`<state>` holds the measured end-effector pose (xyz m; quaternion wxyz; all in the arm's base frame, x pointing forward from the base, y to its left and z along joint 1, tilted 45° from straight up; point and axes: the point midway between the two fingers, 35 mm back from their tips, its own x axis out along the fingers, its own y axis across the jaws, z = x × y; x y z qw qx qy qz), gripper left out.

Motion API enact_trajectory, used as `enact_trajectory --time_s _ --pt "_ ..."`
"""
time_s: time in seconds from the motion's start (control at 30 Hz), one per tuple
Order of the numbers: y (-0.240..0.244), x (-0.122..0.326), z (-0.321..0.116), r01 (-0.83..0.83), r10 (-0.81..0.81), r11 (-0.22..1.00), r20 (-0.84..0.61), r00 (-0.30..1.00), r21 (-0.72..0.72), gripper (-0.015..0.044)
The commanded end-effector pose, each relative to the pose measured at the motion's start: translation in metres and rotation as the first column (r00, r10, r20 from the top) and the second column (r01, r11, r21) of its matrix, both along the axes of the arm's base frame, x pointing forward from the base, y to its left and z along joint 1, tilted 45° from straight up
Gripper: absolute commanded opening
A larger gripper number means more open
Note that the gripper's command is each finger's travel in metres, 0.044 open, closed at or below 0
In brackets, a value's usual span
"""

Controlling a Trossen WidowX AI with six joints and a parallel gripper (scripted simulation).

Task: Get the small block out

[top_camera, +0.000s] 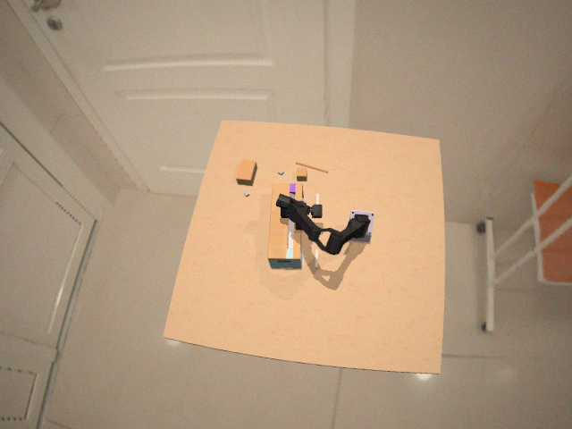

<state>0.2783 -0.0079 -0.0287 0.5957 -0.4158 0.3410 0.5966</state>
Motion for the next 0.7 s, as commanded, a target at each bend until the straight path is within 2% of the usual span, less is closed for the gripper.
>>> enact_trajectory --time_s 0.0,0.67 --pt "0.005 -0.001 0.005 -0.001 0.001 1.000 0.002 1.000 -0.003 0.0400" --pt "-0.004 0.000 -0.003 -0.001 0.001 1.000 0.002 1.000 -0.003 0.0400"
